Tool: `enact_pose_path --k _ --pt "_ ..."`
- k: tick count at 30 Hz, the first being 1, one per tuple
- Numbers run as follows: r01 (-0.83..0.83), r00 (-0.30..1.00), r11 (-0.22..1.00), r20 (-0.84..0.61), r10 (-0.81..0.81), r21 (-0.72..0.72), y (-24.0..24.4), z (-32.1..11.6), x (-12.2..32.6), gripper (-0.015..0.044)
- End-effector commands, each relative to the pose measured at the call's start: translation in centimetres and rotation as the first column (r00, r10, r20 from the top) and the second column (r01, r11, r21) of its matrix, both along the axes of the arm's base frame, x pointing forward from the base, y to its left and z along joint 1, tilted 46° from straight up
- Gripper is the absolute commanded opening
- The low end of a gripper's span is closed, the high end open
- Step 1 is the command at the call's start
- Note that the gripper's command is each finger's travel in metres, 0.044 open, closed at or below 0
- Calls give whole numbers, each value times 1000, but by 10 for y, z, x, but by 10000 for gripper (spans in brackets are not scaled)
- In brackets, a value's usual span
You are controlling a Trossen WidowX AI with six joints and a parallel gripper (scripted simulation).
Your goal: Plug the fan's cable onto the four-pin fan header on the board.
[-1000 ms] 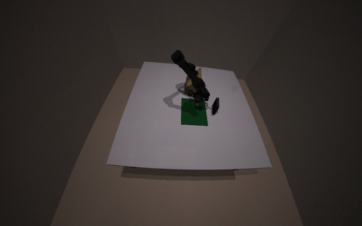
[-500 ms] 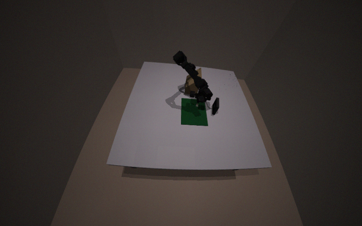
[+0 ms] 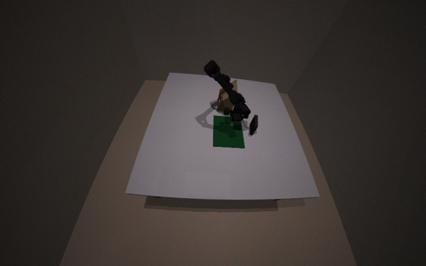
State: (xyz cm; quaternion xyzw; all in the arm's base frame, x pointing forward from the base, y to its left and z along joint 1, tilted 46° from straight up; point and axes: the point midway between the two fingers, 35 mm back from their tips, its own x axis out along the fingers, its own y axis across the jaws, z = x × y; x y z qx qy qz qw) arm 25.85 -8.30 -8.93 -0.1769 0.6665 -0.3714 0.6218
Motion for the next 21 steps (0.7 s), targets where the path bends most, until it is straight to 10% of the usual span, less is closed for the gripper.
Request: enact_pose_path --k 1,21 --pt "-3 1000 1000 -2 3 4 0 0 1 0" --pt "-3 1000 1000 -3 3 3 -15 -15 -2 0"
